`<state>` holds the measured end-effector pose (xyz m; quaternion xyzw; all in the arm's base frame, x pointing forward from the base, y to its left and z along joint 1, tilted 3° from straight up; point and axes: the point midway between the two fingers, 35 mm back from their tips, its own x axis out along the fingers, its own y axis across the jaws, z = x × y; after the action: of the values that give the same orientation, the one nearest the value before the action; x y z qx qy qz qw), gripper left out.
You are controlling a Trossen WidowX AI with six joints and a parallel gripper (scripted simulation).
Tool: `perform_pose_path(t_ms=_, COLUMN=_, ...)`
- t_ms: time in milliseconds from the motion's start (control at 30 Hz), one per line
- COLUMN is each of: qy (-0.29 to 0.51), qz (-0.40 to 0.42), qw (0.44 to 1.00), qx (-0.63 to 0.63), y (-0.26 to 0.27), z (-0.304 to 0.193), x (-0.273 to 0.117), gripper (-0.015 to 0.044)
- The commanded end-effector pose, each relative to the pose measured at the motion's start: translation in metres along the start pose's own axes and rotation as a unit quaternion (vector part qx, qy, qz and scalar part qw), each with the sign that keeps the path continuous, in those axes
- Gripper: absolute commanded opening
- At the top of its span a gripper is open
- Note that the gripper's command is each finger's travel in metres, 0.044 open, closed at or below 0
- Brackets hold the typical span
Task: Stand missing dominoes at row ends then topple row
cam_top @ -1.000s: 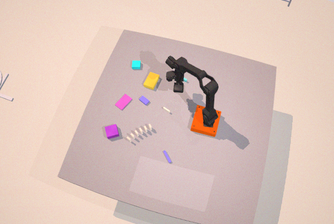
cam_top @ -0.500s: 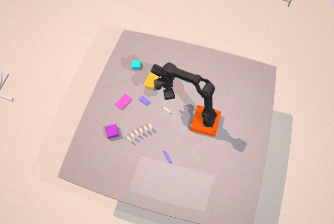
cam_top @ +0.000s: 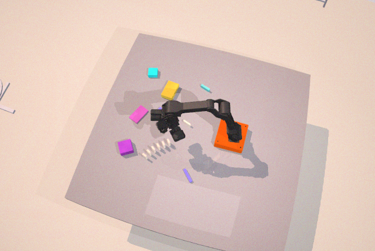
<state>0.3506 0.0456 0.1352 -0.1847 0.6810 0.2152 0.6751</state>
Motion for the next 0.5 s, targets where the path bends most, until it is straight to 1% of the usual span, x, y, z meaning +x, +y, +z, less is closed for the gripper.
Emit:
perform_pose_path(t_ms=0, qy=-0.002, qz=-0.002, qw=1.0, qx=0.008, y=-0.001, z=0.003, x=0.001, gripper=0.0107)
perform_pose_path(t_ms=467, qy=-0.001, qz=-0.001, qw=1.0, qx=0.01, y=-0.004, z=0.008, x=0.069, gripper=0.0107)
